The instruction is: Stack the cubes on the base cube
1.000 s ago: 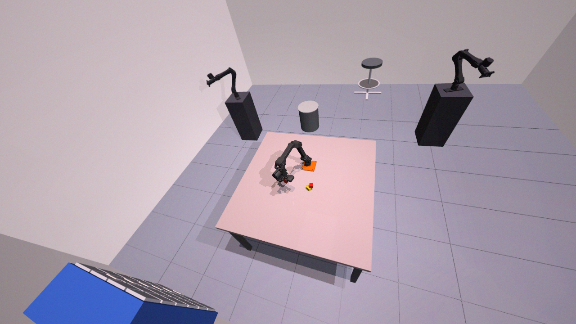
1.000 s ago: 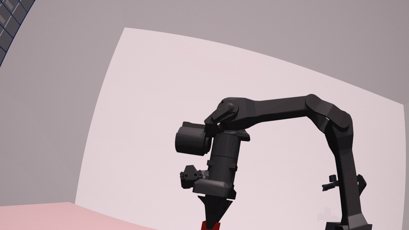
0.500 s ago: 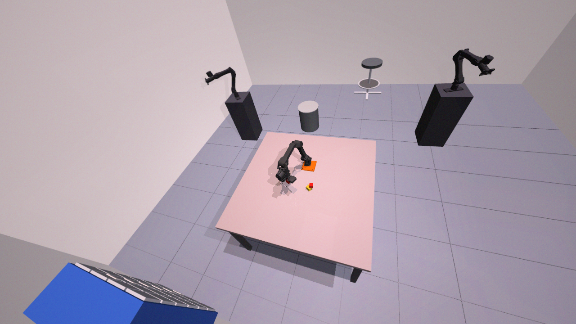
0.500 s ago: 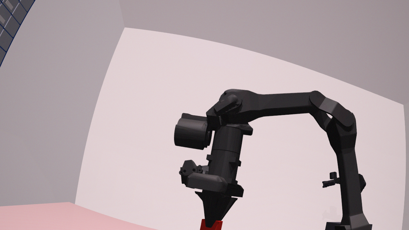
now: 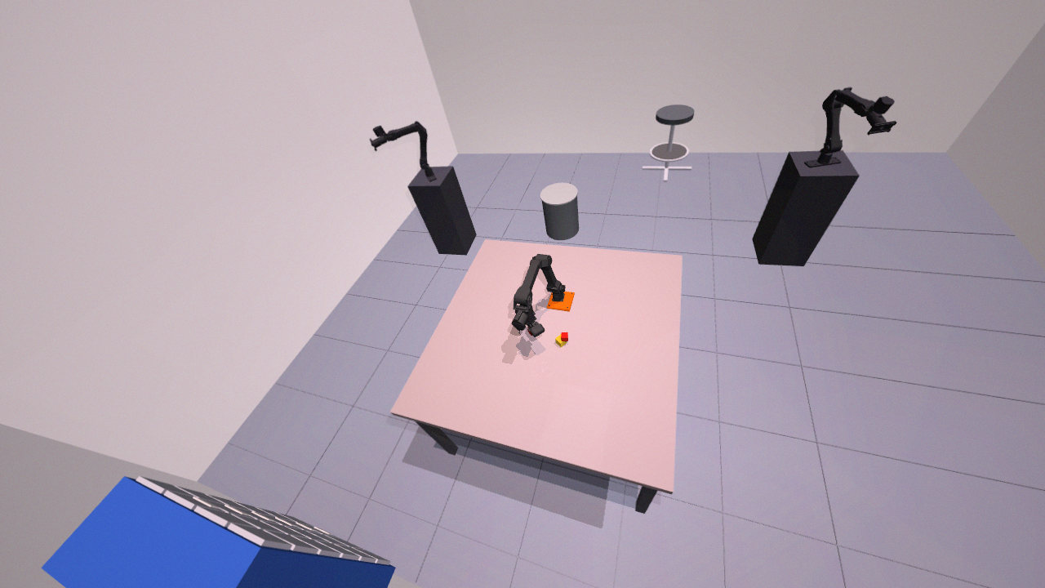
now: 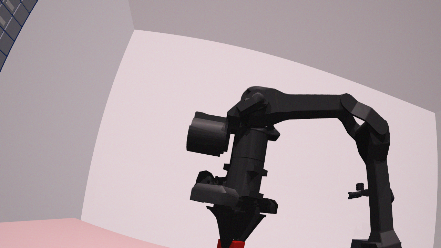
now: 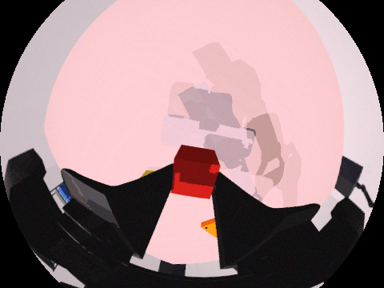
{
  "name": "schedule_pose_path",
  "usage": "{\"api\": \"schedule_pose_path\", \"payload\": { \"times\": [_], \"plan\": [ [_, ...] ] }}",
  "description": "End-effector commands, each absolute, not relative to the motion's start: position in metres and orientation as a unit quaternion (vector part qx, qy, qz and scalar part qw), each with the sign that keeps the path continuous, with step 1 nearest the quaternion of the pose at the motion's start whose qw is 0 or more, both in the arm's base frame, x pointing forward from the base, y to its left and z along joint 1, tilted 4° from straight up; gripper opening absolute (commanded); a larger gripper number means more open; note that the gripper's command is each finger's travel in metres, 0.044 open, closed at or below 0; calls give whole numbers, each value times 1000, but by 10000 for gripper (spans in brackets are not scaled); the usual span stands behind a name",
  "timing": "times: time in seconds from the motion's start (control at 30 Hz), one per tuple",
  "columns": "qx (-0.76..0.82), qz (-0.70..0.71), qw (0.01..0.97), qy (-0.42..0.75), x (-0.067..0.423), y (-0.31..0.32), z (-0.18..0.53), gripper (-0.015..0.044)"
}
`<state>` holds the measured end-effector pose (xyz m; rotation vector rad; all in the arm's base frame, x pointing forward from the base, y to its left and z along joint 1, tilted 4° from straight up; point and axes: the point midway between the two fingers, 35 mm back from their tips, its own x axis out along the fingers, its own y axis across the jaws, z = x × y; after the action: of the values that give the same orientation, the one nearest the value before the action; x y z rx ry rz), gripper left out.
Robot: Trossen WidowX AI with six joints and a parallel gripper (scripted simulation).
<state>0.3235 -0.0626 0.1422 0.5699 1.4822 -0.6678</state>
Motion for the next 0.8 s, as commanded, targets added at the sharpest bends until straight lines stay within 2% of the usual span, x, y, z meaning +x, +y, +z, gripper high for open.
{"api": "schedule_pose_path", "payload": {
  "times": [0.0, 0.77],
  "plan": [
    [278, -315, 645, 638, 324, -49, 144, 105],
    [403, -436, 574, 563, 315, 22, 138, 105]
  ]
}}
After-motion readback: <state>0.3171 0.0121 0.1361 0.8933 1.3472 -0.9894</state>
